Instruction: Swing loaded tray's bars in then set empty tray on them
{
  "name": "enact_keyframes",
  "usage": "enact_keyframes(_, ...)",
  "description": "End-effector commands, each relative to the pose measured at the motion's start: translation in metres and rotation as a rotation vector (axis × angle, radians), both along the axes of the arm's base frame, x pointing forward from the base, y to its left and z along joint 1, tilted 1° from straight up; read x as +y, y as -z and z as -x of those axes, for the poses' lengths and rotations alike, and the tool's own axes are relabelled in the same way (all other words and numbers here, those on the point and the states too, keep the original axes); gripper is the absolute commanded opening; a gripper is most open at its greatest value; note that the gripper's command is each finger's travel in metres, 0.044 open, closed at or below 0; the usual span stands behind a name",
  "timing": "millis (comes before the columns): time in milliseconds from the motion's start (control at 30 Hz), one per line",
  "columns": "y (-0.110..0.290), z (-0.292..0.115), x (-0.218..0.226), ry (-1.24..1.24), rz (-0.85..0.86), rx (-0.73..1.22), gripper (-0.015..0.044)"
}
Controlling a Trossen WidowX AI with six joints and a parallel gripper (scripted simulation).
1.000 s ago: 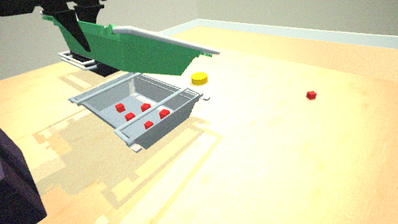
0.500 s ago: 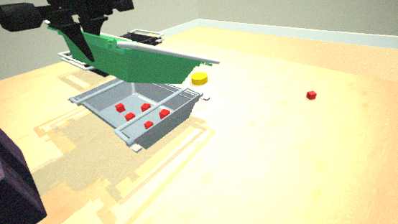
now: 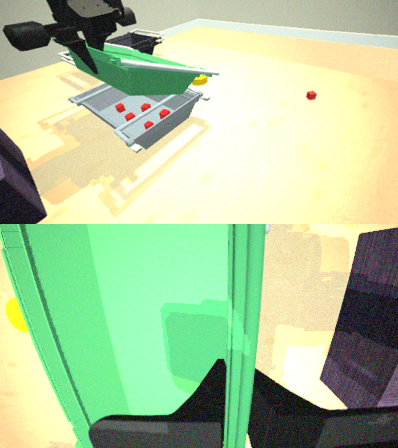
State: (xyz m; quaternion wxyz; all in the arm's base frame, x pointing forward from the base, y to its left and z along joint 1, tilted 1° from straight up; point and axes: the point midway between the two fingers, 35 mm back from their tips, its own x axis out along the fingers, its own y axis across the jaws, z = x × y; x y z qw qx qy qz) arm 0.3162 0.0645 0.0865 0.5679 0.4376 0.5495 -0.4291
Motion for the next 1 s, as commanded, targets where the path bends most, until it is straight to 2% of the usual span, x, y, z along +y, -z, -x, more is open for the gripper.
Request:
enact_keyframes(0, 0.002, -0.002, 0.000, -0.003, -0.002, -0.020, 0.0000)
enact_keyframes(967, 0.023, 0.013, -0.004, -0.003, -0.002, -0.018, 0.0000)
